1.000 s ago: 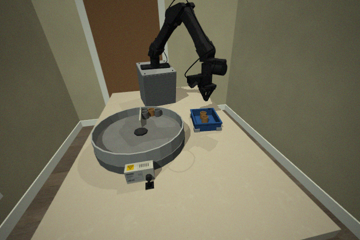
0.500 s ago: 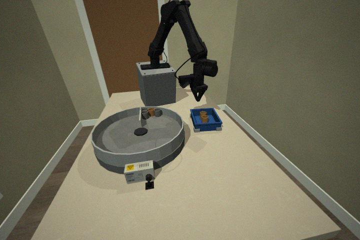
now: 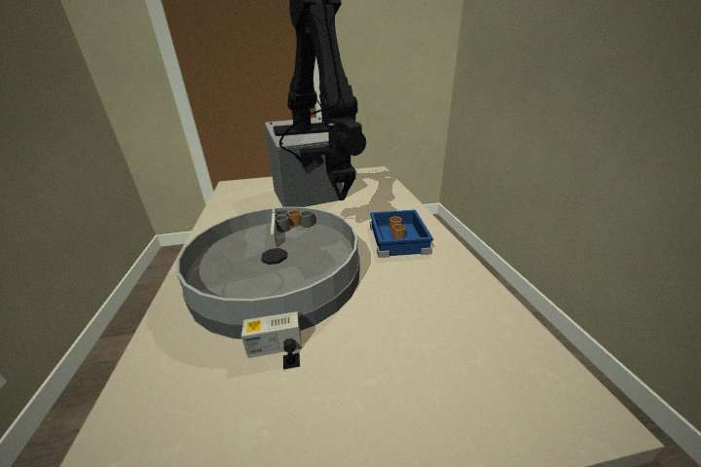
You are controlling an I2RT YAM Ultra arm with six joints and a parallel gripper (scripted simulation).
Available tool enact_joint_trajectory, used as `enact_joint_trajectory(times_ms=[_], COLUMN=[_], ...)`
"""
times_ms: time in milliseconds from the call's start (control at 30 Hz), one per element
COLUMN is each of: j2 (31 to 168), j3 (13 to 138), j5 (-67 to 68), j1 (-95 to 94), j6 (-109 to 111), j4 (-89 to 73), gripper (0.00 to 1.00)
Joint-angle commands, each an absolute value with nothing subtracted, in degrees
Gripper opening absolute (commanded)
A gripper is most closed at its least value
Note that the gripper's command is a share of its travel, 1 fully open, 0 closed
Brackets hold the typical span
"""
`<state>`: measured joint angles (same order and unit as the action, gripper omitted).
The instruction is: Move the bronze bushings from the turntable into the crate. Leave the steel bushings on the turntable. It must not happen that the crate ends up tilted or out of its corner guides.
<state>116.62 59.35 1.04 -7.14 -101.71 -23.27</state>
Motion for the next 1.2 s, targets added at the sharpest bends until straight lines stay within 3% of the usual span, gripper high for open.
enact_joint_trajectory(times_ms=[0,567,1167], j2=[113.89,114.65,114.68], j3=[56.14,55.38,55.69], j5=[-0.21,-4.15,-4.06], j1=[-2.17,16.27,18.43], j6=[-95.15,-80.58,-78.42], j4=[-20.2,-19.37,-19.56], gripper=[0.13,0.13,0.13])
